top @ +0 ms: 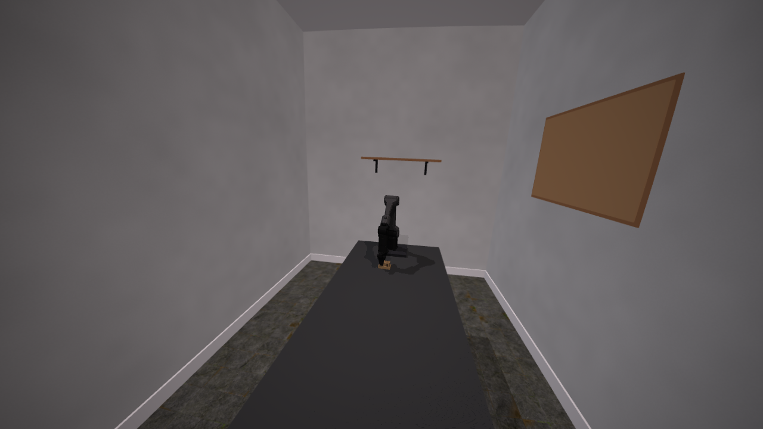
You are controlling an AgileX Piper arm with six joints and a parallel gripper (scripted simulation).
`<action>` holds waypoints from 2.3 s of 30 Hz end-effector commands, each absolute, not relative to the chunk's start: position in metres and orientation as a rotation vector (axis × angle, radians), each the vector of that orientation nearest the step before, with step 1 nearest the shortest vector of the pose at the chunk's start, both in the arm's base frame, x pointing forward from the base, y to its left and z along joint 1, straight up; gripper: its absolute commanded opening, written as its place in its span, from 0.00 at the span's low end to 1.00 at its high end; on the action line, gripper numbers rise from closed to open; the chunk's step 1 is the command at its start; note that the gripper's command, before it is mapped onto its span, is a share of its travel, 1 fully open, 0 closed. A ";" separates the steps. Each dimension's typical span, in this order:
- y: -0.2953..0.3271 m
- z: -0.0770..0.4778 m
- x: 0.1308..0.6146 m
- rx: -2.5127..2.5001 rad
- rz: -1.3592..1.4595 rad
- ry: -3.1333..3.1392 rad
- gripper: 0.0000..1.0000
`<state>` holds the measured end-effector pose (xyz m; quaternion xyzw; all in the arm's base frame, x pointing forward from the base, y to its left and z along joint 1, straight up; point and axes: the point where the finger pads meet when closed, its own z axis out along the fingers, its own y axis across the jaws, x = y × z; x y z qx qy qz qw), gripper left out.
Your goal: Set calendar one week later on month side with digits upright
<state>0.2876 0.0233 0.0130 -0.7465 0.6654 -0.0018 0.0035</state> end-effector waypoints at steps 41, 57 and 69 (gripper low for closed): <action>0.023 0.099 0.287 -2.340 -0.008 2.085 1.00; 0.023 0.099 0.287 -2.340 -0.008 2.085 1.00; 0.023 0.099 0.287 -2.340 -0.008 2.085 1.00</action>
